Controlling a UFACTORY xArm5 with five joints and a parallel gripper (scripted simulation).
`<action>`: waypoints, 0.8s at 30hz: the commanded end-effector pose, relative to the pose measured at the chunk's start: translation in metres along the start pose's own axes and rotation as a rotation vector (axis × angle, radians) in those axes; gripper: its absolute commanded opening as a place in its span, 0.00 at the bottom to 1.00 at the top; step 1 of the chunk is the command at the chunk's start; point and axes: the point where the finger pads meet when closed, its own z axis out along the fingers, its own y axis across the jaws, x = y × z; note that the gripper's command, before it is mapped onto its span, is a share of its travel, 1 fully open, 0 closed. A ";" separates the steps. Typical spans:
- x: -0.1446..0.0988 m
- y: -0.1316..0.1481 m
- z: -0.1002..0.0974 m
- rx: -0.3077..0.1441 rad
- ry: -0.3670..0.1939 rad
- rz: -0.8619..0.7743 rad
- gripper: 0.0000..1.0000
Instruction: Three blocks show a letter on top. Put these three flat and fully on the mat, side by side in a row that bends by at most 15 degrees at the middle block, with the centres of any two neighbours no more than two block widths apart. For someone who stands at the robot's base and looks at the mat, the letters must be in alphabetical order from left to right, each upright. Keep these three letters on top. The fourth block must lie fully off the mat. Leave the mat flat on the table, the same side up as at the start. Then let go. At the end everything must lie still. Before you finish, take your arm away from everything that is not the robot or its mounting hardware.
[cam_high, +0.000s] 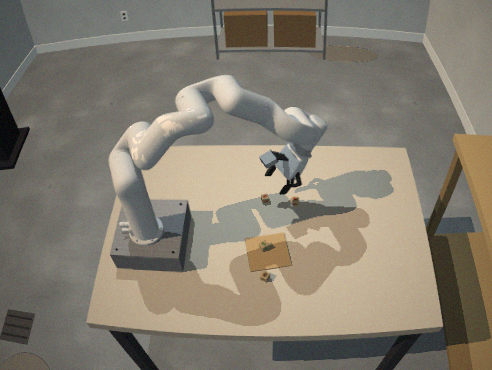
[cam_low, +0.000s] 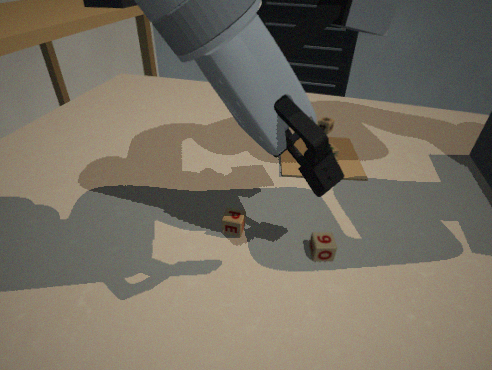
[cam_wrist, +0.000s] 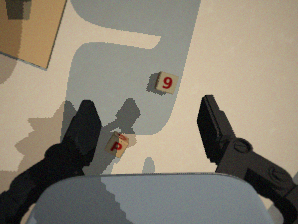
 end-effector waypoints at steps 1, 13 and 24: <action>-0.002 -0.001 -0.005 0.000 -0.006 0.019 1.00; -0.006 -0.005 -0.016 -0.001 -0.018 0.088 1.00; -0.010 -0.010 -0.028 -0.004 -0.031 0.166 1.00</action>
